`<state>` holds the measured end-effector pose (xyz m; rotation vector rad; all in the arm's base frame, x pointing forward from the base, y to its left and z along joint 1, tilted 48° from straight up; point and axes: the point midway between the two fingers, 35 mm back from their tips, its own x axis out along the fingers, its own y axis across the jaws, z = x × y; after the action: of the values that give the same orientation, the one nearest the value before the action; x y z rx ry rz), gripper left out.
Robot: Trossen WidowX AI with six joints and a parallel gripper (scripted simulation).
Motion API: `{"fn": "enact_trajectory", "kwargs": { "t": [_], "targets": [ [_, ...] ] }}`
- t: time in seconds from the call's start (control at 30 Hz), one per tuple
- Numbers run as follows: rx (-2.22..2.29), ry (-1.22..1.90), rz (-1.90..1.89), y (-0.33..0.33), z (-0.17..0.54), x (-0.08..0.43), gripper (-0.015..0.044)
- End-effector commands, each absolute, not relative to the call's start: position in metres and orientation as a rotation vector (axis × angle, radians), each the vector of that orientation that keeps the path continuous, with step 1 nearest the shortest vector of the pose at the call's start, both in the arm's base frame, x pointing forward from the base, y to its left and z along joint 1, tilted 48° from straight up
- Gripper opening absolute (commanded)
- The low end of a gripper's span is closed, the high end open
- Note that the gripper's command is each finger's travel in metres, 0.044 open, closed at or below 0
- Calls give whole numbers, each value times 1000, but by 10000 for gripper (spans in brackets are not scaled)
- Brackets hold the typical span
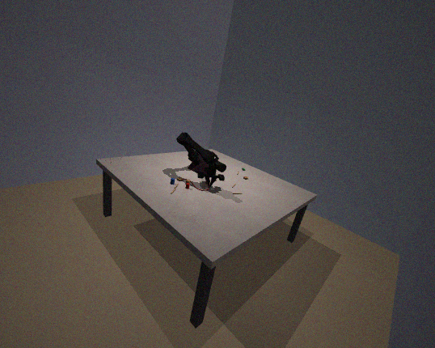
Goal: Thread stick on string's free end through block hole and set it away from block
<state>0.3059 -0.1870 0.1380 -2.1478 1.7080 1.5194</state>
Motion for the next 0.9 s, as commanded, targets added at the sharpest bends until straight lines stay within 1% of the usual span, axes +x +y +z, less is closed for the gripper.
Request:
{"fn": "enact_trajectory", "kwargs": {
  "t": [0.0, 0.87],
  "targets": [
    [-2151, 1717, 1509, -185, 136, 301, 0],
    [-2151, 1717, 1511, -168, 119, 281, 0]
  ]
}}
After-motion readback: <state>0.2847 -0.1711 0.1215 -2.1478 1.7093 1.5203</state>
